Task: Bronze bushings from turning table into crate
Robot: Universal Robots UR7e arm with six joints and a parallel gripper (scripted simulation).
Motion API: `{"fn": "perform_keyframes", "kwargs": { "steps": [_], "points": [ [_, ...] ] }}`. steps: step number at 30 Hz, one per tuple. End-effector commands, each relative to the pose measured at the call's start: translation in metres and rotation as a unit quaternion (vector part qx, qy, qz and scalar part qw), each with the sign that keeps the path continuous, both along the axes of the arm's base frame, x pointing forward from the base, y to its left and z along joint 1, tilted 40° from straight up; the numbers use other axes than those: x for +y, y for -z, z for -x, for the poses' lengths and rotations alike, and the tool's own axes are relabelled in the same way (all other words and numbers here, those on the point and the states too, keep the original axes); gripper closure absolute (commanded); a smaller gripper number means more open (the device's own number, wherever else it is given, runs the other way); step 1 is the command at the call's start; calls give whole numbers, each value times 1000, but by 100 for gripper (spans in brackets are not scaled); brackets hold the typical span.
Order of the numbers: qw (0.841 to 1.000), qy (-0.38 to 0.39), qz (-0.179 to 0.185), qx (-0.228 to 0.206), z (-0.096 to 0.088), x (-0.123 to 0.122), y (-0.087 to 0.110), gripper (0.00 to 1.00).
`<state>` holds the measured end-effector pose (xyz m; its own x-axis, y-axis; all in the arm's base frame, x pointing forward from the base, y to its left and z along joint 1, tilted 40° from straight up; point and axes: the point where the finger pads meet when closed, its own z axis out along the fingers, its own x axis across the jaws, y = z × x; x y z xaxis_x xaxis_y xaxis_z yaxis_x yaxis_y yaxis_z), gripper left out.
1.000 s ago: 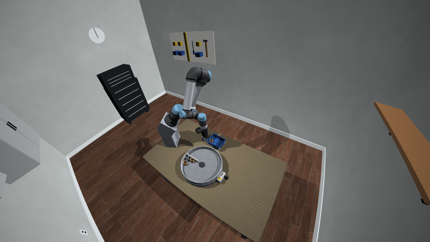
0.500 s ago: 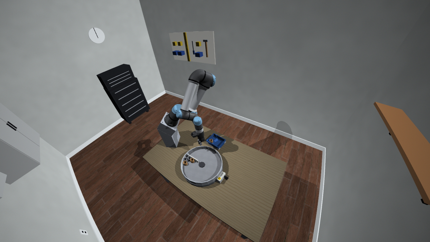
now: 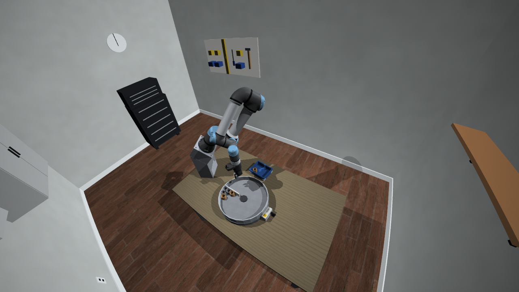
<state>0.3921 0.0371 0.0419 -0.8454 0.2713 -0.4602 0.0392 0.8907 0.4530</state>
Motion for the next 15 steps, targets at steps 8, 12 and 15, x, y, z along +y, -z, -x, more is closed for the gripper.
{"fn": "perform_keyframes", "kwargs": {
  "steps": [8,12,15],
  "points": [
    [1000,-1,0,0,-9,-54,25,55],
    [1000,-1,0,0,-9,-54,25,55],
    [1000,-1,0,0,-9,-54,25,55]
  ]
}}
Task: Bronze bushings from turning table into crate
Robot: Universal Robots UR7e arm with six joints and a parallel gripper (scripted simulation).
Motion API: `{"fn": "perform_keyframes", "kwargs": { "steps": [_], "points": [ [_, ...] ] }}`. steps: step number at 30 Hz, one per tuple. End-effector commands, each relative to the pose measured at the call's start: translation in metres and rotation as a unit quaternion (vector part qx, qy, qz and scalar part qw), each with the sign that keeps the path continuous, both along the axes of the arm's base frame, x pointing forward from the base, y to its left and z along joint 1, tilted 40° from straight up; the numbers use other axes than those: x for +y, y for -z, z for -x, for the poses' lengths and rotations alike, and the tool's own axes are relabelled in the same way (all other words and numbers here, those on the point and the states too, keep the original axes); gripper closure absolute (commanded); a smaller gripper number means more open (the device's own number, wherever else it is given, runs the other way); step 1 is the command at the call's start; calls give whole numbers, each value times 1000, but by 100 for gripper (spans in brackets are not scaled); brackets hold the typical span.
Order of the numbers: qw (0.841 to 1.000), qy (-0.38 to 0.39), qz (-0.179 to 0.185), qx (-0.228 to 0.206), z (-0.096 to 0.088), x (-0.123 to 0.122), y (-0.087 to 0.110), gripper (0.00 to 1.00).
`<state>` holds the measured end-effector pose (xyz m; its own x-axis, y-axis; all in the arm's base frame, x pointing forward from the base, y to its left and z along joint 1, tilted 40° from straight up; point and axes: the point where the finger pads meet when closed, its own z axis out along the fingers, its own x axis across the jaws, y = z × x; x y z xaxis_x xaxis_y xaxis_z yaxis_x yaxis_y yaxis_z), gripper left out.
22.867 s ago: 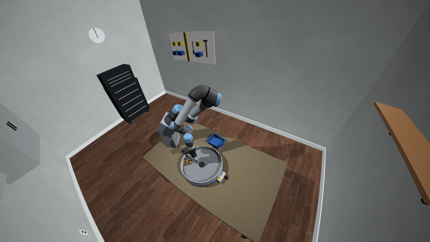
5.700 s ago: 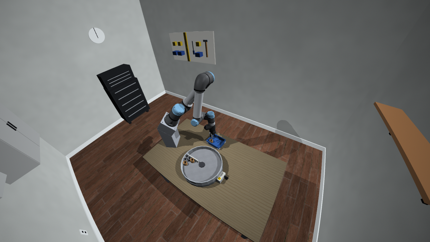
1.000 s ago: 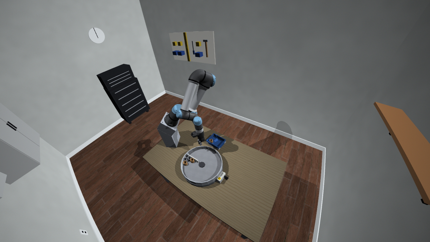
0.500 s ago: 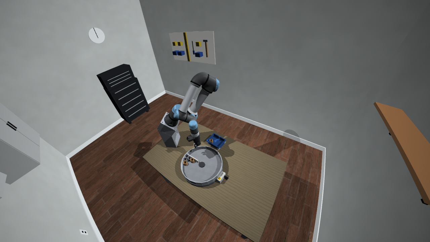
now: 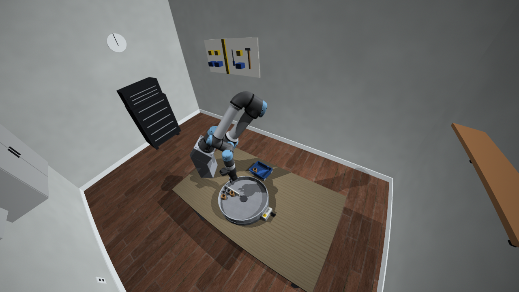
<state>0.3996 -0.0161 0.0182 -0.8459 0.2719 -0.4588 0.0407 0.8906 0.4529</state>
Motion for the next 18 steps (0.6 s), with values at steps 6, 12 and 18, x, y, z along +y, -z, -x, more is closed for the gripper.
{"fn": "perform_keyframes", "kwargs": {
  "steps": [6,12,18],
  "points": [
    [1000,-1,0,-1,-3,-12,7,55],
    [1000,-1,0,0,-10,-55,27,55],
    [1000,-1,0,0,-10,-55,27,55]
  ]
}}
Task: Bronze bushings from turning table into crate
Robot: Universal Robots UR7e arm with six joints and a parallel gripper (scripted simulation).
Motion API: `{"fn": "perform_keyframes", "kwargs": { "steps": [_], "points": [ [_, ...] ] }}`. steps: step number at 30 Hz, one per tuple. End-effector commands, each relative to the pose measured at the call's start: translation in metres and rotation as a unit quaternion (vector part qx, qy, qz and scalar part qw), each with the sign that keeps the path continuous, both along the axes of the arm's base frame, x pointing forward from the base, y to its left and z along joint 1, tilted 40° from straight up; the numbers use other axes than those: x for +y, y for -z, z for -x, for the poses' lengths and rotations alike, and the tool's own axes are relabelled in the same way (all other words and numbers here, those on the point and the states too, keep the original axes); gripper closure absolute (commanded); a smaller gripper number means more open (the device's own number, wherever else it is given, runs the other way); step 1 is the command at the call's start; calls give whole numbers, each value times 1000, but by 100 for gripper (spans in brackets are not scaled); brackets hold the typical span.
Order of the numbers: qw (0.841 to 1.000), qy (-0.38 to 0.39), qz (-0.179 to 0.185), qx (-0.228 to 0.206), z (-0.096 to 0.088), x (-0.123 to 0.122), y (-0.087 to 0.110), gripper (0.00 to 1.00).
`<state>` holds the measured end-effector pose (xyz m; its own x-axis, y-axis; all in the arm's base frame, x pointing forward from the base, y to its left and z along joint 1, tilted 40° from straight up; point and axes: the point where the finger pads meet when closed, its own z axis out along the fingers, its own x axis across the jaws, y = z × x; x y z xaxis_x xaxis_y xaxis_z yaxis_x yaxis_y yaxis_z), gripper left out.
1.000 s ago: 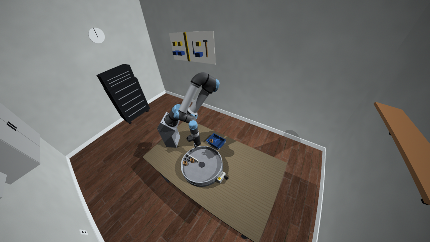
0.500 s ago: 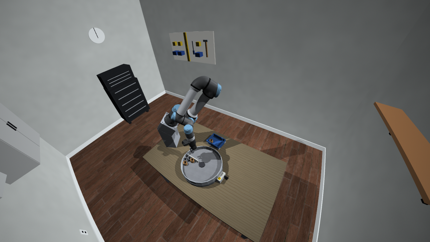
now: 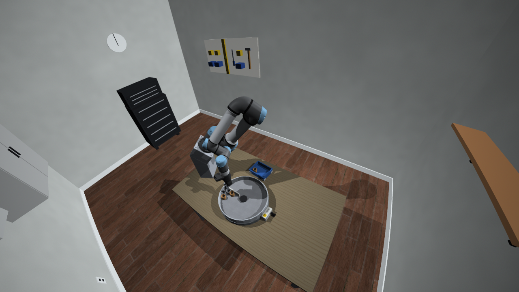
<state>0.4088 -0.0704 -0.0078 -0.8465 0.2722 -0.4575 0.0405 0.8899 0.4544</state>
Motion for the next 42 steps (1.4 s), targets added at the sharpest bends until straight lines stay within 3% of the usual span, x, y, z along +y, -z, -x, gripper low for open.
{"fn": "perform_keyframes", "kwargs": {
  "steps": [1,4,9,21,26,38,42],
  "points": [
    [1000,-1,0,-1,-1,-1,1,55],
    [1000,-1,0,-1,-1,-1,1,55],
    [1000,0,0,0,-10,-54,26,55],
    [1000,0,0,0,-10,-54,26,55],
    [1000,-1,0,0,-18,-49,37,55],
    [1000,-1,0,0,-18,-49,37,55],
    [1000,-2,0,0,-25,-44,46,55]
  ]
}}
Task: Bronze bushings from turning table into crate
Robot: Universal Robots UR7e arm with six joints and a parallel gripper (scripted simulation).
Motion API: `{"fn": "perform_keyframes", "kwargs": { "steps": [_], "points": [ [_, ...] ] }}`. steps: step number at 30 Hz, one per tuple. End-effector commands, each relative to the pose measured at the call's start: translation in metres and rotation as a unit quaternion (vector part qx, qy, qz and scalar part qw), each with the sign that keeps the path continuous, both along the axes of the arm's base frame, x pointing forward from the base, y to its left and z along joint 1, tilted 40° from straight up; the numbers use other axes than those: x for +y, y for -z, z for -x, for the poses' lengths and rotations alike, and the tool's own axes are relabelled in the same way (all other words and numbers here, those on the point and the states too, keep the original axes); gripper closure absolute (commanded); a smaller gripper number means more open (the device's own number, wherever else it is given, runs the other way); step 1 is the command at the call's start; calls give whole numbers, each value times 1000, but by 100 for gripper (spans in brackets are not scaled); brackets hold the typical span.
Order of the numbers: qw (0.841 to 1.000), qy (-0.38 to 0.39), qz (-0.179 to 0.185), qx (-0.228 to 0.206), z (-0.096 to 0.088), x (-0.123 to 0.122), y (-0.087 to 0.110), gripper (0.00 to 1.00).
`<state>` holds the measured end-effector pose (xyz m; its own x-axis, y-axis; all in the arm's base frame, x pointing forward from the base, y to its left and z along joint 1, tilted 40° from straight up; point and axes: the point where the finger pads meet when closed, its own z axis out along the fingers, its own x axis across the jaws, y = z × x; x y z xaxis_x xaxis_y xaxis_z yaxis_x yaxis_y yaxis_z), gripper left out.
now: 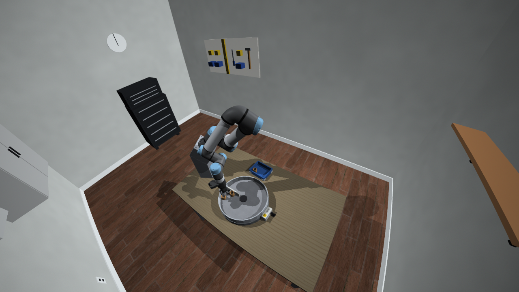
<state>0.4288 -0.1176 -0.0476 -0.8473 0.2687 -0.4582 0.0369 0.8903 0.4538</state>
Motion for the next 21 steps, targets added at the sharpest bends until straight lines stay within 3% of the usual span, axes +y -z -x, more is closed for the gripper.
{"fn": "perform_keyframes", "kwargs": {
  "steps": [1,13,21],
  "points": [
    [1000,0,0,0,-6,4,9,55],
    [1000,0,0,0,-6,4,9,55],
    [1000,-2,0,-1,-15,10,20,55]
  ]
}}
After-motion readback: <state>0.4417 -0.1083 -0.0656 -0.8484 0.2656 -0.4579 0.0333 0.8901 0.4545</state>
